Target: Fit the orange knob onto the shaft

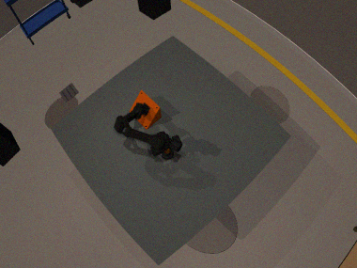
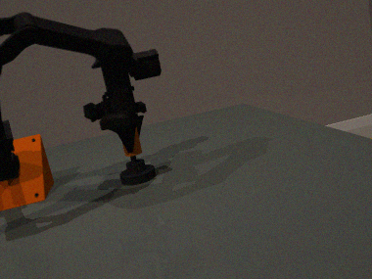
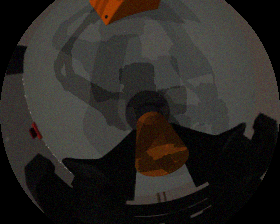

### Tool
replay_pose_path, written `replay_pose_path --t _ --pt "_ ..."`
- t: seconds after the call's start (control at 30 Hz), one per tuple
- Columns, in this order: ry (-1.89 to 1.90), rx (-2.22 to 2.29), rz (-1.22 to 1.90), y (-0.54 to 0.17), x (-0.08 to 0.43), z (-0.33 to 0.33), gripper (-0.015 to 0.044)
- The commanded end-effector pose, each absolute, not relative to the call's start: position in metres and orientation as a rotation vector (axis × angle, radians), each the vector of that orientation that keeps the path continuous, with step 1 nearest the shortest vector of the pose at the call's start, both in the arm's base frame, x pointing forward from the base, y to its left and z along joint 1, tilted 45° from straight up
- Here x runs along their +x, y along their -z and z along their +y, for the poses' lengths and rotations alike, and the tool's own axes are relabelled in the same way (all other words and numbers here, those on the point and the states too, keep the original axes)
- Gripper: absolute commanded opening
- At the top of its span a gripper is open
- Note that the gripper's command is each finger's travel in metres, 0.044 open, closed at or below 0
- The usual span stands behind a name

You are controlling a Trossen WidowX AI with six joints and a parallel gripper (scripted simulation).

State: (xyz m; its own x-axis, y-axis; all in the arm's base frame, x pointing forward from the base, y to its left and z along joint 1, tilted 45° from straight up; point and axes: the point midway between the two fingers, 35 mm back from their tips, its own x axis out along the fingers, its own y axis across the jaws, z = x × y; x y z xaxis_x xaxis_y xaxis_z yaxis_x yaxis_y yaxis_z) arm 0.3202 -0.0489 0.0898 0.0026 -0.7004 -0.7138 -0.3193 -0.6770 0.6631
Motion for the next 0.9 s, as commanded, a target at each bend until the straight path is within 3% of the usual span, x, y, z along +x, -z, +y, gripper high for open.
replay_pose_path --t 0.0,0.87 --pt "1.730 1.936 -0.987 -0.0898 0.3212 -0.0495 0.0000" --pt "1.730 1.936 -0.987 -0.0873 0.3195 -0.0513 0.0000"
